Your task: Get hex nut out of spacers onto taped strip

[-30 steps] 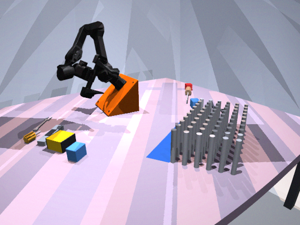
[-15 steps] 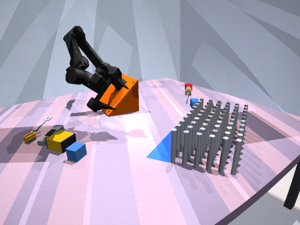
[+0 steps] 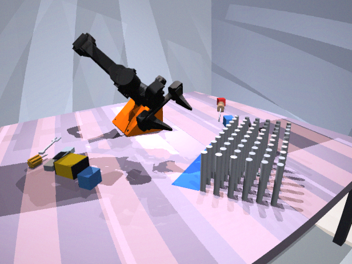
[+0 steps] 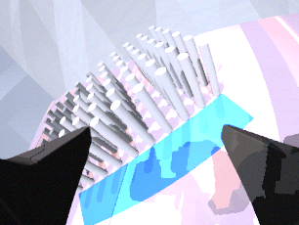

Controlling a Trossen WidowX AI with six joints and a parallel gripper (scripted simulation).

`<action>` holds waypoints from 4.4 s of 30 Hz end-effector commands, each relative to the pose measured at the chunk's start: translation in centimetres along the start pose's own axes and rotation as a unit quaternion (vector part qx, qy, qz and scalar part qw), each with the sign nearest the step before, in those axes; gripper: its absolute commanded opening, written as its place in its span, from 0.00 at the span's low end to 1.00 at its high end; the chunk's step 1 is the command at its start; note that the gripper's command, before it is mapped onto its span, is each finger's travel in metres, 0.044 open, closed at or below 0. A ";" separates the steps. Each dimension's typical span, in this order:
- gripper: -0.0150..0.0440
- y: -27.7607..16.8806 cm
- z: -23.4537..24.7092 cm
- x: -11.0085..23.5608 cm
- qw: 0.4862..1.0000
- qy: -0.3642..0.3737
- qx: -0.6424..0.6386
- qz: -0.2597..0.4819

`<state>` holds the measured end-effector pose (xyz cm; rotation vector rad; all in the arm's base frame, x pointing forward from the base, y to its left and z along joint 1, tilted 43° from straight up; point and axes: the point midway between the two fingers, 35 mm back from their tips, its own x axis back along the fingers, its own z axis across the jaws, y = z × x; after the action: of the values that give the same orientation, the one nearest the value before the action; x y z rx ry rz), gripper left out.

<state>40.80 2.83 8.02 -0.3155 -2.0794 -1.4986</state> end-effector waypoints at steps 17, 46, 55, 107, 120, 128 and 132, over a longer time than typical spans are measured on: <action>1.00 0.8 2.9 -2.6 1.000 -0.011 0.024 -0.017; 1.00 -2.5 16.5 -5.9 0.979 0.111 -0.114 0.127; 1.00 -7.8 27.9 -5.1 0.929 0.132 -0.197 0.283; 1.00 -39.7 43.3 15.8 0.795 -0.405 -0.255 0.372; 1.00 -38.3 45.0 12.0 0.851 -0.271 -0.308 0.329; 1.00 -37.5 45.6 11.1 0.862 -0.231 -0.327 0.310; 1.00 -37.5 45.6 11.1 0.862 -0.231 -0.327 0.310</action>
<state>-0.45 30.19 -26.24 -1.6025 -1.4494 -1.7268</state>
